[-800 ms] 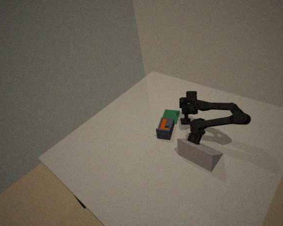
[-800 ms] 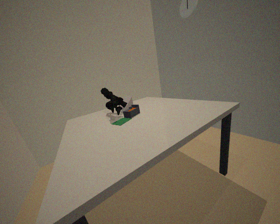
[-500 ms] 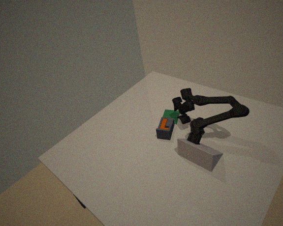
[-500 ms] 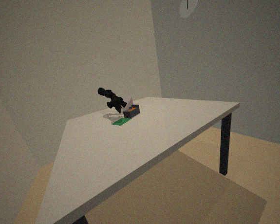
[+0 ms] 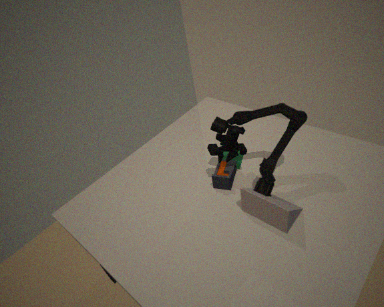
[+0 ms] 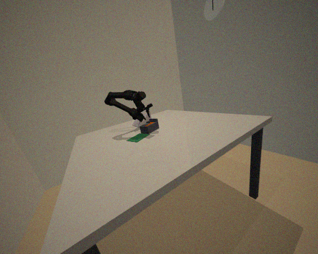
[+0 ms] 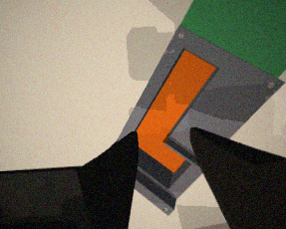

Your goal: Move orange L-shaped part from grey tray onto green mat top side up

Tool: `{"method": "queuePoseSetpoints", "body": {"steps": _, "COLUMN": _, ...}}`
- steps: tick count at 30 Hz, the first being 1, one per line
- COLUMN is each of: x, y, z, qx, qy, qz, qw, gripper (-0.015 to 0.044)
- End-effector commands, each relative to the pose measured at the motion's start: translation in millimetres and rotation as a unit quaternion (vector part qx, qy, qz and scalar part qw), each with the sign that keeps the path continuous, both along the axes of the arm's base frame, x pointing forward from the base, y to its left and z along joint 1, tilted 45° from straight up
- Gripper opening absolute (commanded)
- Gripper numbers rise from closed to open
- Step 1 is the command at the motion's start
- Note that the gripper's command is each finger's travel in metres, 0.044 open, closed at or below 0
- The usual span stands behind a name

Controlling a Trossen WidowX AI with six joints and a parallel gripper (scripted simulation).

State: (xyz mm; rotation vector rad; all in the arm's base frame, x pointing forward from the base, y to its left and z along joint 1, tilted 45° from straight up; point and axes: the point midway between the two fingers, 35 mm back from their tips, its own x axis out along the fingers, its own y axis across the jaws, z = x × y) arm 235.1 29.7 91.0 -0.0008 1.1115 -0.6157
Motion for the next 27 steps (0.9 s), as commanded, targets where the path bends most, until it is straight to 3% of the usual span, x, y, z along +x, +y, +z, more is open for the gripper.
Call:
{"method": "queuePoseSetpoints", "body": {"steps": 1, "x": -7, "y": 31, "z": -13, "qx": -0.073, "qy": 0.142, "qz": 0.122, "qw": 0.980, "gripper": 0.0180}}
{"method": "queuePoseSetpoints", "body": {"steps": 9, "x": -25, "y": 78, "z": -26, "qx": -0.193, "qy": 0.344, "qz": 0.291, "qw": 0.872, "gripper": 0.0180}}
{"method": "queuePoseSetpoints", "body": {"steps": 20, "x": -25, "y": 77, "z": -29, "qx": -0.195, "qy": 0.348, "qz": 0.294, "qw": 0.868, "gripper": 0.0180}}
{"method": "queuePoseSetpoints", "body": {"steps": 27, "x": -20, "y": 34, "z": -73, "qx": -0.196, "qy": 0.348, "qz": 0.294, "qw": 0.868, "gripper": 0.0180}}
